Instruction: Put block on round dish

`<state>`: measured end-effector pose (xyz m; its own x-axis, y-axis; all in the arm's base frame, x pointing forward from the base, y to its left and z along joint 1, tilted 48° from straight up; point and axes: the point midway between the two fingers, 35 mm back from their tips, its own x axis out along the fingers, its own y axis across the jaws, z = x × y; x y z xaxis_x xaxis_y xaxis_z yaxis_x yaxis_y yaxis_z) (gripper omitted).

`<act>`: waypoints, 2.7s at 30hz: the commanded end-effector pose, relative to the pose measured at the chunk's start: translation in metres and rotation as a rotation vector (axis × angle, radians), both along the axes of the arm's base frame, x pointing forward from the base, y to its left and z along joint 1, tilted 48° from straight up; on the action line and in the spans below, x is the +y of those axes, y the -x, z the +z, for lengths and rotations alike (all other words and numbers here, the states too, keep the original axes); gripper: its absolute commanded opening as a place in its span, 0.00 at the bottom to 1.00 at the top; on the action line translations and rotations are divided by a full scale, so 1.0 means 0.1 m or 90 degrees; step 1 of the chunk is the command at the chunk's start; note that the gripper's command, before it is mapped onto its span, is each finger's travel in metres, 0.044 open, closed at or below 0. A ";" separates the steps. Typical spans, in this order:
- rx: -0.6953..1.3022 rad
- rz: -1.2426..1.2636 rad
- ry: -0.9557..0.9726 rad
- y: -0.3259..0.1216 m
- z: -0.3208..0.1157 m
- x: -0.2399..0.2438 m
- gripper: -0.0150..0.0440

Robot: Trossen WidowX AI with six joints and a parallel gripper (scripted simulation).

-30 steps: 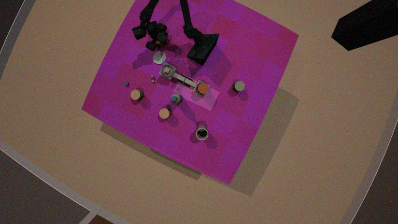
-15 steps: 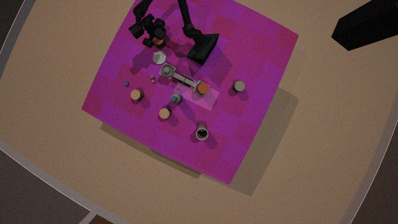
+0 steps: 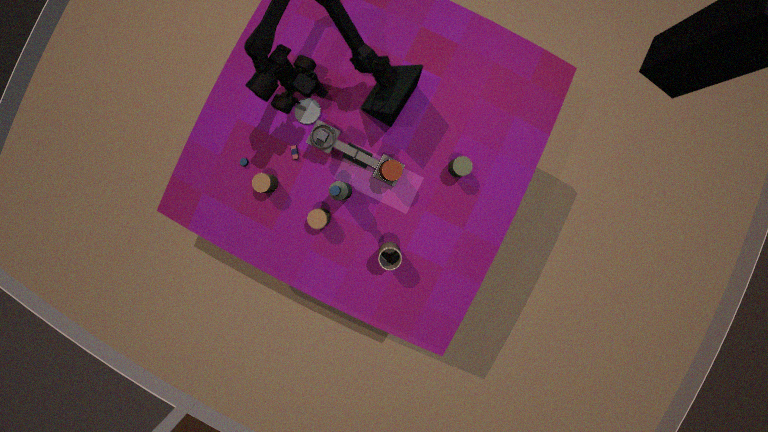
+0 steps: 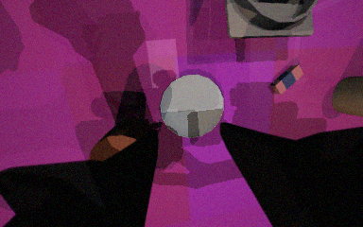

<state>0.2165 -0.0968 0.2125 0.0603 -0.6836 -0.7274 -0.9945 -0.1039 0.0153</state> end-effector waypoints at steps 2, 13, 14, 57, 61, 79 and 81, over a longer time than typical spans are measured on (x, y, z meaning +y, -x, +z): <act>0.009 -0.018 0.000 -0.41 -0.25 0.39 0.69; -0.001 -0.044 0.042 -0.84 -0.75 1.14 0.69; -0.001 -0.044 0.042 -0.84 -0.75 1.14 0.69; -0.002 -0.044 0.043 -0.84 -1.10 0.76 0.43; -0.002 -0.043 0.043 -0.85 -1.09 0.76 0.32; -0.012 0.037 0.020 -0.80 -0.45 1.44 0.25; -0.012 0.037 0.020 -0.80 -0.45 1.43 0.25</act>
